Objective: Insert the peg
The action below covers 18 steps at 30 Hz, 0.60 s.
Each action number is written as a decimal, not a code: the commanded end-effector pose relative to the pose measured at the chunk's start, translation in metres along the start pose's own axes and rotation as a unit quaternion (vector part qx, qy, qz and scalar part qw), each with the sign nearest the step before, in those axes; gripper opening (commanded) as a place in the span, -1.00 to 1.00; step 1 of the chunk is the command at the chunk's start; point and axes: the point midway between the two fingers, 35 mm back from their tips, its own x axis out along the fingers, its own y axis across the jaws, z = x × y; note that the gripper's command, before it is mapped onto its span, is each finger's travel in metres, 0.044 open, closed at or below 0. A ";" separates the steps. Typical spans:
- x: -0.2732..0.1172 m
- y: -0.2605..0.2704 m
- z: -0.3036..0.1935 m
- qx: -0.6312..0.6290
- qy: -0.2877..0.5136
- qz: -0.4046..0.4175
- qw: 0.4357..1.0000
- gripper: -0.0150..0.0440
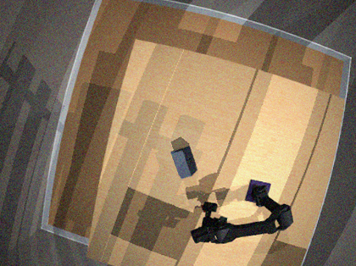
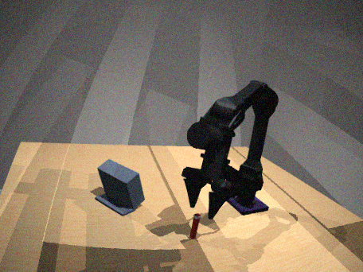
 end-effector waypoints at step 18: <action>-0.001 0.026 0.005 -0.023 -0.095 0.094 0.991 1.00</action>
